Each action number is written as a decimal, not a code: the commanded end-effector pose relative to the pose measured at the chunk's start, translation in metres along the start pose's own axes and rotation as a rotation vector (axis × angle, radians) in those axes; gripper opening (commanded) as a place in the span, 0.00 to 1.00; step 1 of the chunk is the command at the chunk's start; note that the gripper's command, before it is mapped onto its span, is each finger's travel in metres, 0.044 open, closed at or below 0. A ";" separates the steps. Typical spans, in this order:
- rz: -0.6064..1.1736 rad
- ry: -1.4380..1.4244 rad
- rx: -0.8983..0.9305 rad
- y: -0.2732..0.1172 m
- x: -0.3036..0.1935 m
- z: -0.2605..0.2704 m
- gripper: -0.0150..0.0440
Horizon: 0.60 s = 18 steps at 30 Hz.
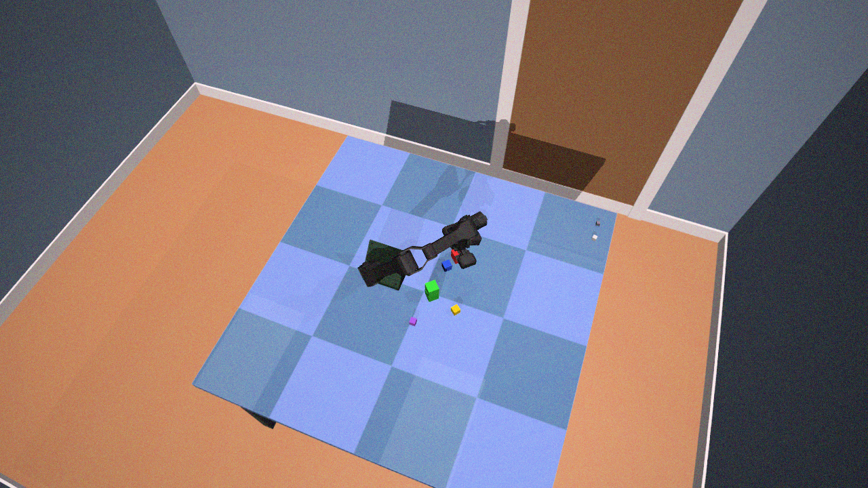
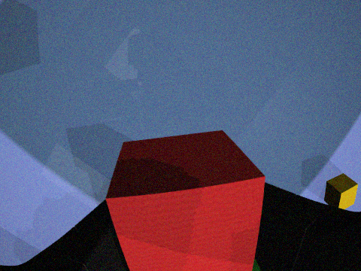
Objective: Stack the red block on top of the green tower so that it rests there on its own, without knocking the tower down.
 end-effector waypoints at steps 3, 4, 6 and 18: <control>-0.006 0.005 0.004 -0.028 0.000 0.000 0.25; -0.006 0.005 0.004 -0.033 0.000 0.000 0.25; -0.006 0.005 0.005 -0.040 0.000 0.000 0.25; -0.006 0.004 0.005 -0.048 -0.010 -0.007 0.25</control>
Point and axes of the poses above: the point midway between the two fingers, 35 mm back from their tips, its own y axis out along the fingers, its own z axis across the jaws, x = y × z, the point moved 6 cm from there along -y, back along the fingers, and after that the axes turned 5 degrees about -y, right-handed, at the moved point
